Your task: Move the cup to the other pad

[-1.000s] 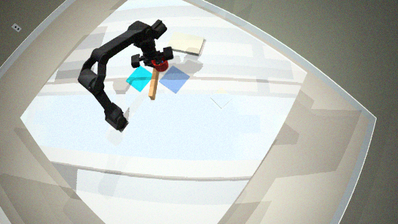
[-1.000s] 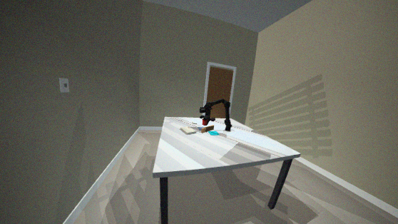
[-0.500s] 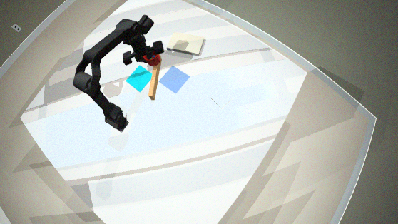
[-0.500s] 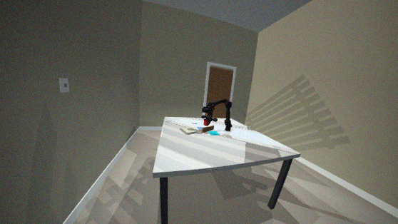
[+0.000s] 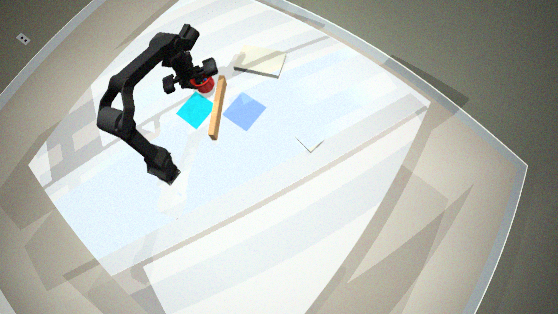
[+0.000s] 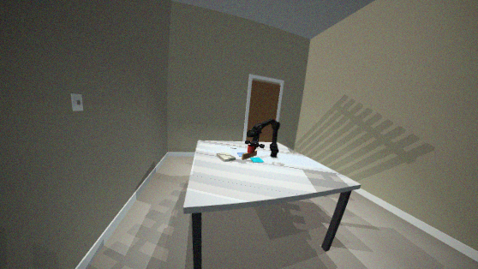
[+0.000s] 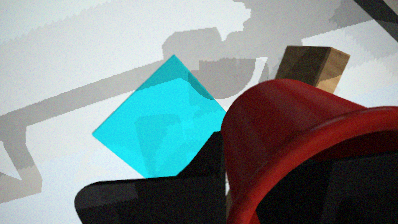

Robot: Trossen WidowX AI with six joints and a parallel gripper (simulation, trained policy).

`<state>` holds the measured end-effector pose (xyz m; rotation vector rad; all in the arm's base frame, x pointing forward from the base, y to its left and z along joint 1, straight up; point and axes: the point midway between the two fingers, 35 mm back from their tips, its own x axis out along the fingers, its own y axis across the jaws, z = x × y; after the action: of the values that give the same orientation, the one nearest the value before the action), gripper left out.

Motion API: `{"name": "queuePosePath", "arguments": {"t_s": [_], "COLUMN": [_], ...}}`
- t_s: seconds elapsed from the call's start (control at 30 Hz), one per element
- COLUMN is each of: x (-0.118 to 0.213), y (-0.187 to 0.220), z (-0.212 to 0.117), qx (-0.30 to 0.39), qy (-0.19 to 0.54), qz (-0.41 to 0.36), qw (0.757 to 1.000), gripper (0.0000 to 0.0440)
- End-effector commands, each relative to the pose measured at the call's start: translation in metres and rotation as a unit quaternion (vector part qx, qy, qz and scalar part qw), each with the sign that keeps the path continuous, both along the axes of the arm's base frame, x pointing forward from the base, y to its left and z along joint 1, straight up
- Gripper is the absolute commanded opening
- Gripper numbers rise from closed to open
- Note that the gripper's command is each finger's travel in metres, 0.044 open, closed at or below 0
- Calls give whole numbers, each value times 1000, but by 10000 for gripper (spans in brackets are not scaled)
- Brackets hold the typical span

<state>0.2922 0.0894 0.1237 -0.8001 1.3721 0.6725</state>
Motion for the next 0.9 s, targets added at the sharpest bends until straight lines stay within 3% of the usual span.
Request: {"name": "queuePosePath", "arguments": {"t_s": [0.0,0.87], "x": [-6,-46], "y": [5,8], "z": [-3,-55], "qx": [0,2], "qy": [-7,-12], "qz": [1,-24], "qw": [1000,1000], "gripper": [0,7]}}
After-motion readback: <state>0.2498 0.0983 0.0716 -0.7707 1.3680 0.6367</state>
